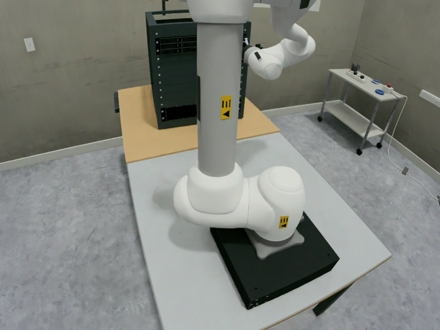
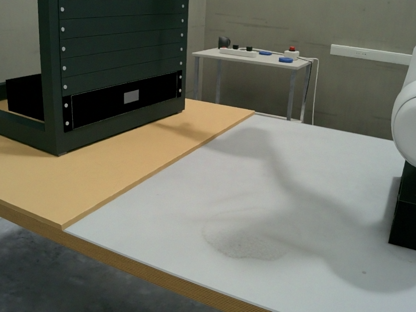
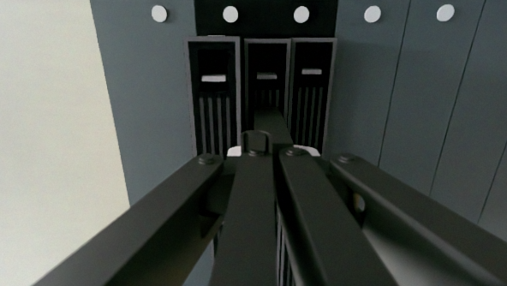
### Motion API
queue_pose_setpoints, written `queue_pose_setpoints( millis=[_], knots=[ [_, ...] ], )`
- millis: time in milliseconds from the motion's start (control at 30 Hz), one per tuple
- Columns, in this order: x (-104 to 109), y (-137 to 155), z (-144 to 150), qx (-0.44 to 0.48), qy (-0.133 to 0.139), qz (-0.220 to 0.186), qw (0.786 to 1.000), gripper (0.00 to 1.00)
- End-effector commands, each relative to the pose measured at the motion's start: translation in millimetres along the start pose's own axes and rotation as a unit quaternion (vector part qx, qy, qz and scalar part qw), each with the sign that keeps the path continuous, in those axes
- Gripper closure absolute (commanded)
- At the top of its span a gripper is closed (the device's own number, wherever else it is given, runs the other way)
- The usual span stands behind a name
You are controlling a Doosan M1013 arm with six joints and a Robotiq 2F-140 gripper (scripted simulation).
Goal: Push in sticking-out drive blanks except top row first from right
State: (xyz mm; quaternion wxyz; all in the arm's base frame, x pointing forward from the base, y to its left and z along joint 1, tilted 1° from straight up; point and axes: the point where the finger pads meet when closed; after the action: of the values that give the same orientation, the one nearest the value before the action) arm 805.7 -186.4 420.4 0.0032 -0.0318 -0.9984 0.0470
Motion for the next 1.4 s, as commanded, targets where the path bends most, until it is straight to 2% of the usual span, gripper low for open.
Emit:
queue_pose_setpoints(
  millis=[0,1367],
  knots=[
    [-1.3,-0.1,-0.8,0.000,-0.001,0.000,1.000,0.90],
    [-6.3,-0.1,-0.9,0.000,-0.001,0.000,1.000,0.90]
  ],
)
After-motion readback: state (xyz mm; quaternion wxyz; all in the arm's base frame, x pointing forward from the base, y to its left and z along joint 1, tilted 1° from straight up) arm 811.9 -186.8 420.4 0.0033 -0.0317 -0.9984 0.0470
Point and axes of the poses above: the point where the finger pads meet when closed, its own x axis back along the fingers, its own z axis across the jaws, y = z × x, and after that the axes turned 6 degrees about x, right-handed
